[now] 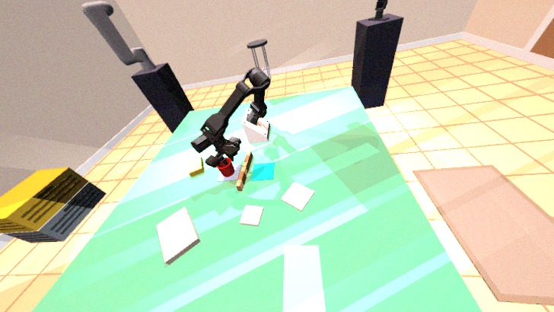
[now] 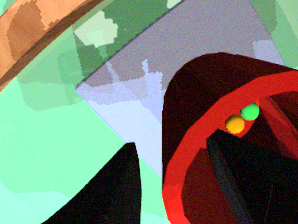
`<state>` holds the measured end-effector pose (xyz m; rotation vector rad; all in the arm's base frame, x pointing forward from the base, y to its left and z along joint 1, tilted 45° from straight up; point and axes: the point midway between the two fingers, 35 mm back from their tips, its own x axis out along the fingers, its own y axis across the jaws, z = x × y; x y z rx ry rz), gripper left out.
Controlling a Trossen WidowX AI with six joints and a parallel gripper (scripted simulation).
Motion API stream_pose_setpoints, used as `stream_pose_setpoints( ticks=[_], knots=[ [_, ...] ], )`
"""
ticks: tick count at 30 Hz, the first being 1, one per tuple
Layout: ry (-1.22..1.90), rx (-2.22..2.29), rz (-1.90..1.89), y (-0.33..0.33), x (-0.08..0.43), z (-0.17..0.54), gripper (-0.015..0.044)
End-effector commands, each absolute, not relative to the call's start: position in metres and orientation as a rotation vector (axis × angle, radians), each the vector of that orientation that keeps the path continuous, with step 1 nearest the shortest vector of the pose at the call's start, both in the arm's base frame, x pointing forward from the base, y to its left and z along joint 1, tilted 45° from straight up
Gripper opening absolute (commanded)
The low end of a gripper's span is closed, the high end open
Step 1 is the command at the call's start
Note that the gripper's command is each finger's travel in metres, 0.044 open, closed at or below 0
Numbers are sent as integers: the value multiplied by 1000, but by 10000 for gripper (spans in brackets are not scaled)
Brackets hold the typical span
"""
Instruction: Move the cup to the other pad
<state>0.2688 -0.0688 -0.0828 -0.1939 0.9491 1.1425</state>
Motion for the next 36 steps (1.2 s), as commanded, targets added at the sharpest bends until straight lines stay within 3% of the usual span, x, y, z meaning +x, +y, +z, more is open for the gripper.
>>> stream_pose_setpoints(
  ticks=[1, 5, 9, 15, 36],
  knots=[
    [952, -180, 1142, -65, 267, -86, 148],
    [952, -180, 1142, -65, 267, -86, 148],
    [951, -189, 1144, -67, 268, -85, 43],
    [951, -189, 1144, -67, 268, -85, 3],
    [955, -182, 1141, -109, 256, -40, 0]
  ],
)
